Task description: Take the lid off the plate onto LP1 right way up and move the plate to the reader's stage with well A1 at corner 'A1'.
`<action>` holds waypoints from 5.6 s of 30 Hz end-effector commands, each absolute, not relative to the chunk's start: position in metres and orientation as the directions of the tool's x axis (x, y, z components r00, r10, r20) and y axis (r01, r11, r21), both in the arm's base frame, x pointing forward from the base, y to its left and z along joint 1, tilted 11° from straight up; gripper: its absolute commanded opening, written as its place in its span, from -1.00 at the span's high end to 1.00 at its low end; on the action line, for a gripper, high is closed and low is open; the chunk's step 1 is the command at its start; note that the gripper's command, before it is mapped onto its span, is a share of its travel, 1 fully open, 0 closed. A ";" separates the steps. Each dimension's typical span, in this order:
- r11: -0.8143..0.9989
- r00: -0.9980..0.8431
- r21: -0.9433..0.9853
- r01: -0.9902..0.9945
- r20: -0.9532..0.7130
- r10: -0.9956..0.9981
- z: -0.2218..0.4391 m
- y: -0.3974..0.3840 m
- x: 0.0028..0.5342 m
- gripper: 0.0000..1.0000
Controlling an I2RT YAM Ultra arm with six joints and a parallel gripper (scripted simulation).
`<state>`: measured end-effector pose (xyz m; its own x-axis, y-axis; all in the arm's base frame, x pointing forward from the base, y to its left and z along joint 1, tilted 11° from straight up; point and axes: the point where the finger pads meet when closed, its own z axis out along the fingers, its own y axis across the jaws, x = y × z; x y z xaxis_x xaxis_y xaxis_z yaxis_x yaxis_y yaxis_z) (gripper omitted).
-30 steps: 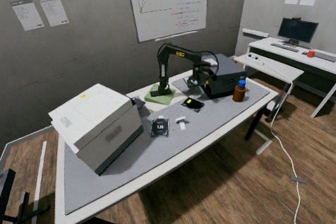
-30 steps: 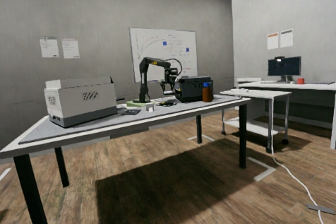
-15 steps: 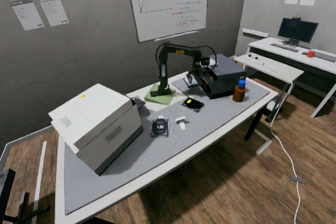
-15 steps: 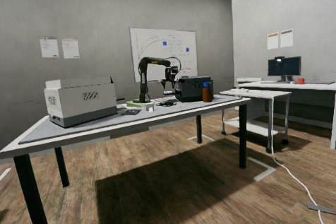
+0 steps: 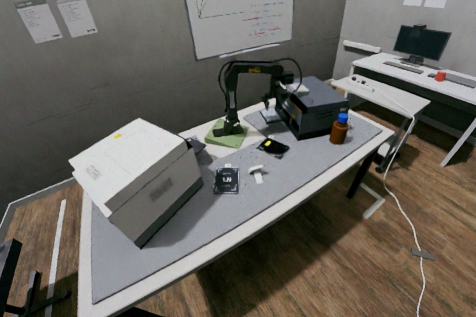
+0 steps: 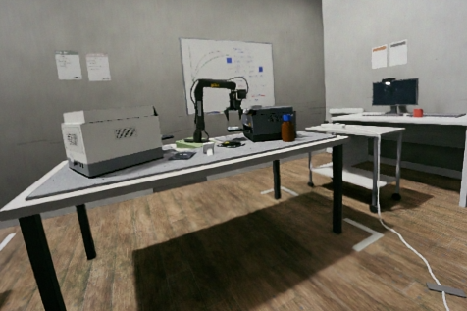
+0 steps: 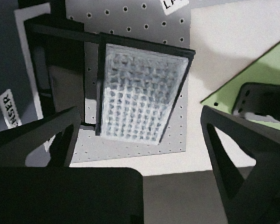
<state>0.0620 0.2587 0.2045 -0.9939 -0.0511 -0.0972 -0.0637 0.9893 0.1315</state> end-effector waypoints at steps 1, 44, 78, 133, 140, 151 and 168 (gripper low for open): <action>0.984 -0.991 0.178 0.018 -0.125 0.041 0.226 0.257 0.057 -1.00; 0.975 -0.984 0.187 0.123 -0.108 0.145 0.210 0.256 0.025 -1.00; 0.975 -0.984 0.187 0.121 -0.109 0.142 0.171 0.262 0.029 -1.00; 0.976 -0.984 0.179 0.123 -0.108 0.144 0.128 0.272 0.035 -1.00; 0.976 -0.985 0.177 0.123 -0.100 0.142 0.130 0.272 0.032 -1.00; 0.976 -0.985 0.177 0.123 -0.100 0.142 0.130 0.272 0.032 -0.89; 0.976 -0.985 0.177 0.123 -0.100 0.142 0.130 0.272 0.032 -0.72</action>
